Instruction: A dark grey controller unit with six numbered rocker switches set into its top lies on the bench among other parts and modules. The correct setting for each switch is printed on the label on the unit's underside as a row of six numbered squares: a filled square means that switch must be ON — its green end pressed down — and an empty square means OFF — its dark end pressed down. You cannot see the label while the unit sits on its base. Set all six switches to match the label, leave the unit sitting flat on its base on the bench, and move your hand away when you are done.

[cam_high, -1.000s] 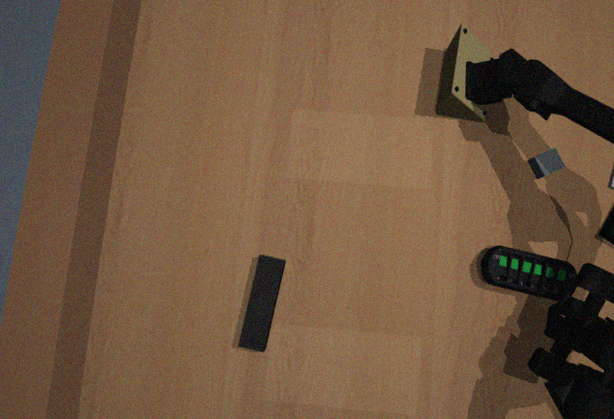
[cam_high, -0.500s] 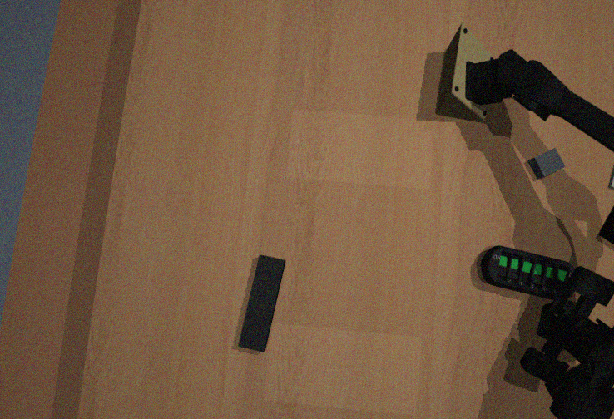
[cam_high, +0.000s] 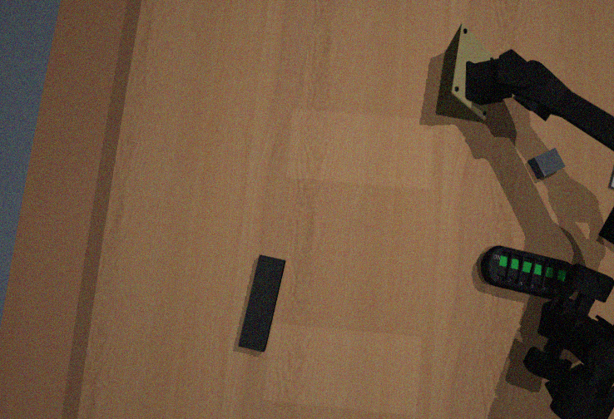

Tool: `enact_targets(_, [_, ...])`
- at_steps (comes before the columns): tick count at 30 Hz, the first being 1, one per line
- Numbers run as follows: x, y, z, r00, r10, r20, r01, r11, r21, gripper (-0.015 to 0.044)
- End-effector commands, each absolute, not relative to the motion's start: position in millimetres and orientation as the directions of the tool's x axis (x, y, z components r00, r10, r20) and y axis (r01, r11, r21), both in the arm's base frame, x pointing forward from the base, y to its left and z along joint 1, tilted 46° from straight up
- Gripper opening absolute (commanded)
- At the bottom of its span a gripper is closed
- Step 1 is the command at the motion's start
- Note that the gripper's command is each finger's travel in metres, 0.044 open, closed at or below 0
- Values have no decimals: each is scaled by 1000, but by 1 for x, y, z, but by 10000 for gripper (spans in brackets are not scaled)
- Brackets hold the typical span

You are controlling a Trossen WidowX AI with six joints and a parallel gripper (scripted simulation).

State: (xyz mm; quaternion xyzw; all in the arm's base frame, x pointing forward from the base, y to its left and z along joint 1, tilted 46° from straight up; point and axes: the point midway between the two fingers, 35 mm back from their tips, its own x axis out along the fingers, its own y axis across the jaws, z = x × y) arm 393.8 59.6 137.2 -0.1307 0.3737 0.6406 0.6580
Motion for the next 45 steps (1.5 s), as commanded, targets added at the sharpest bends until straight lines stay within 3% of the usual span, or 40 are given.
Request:
enact_targets(1, [392,61,136,-105,744,-660,-949,124,290,0])
enact_targets(45, [356,70,136,-115,740,-663,-976,40,214,0])
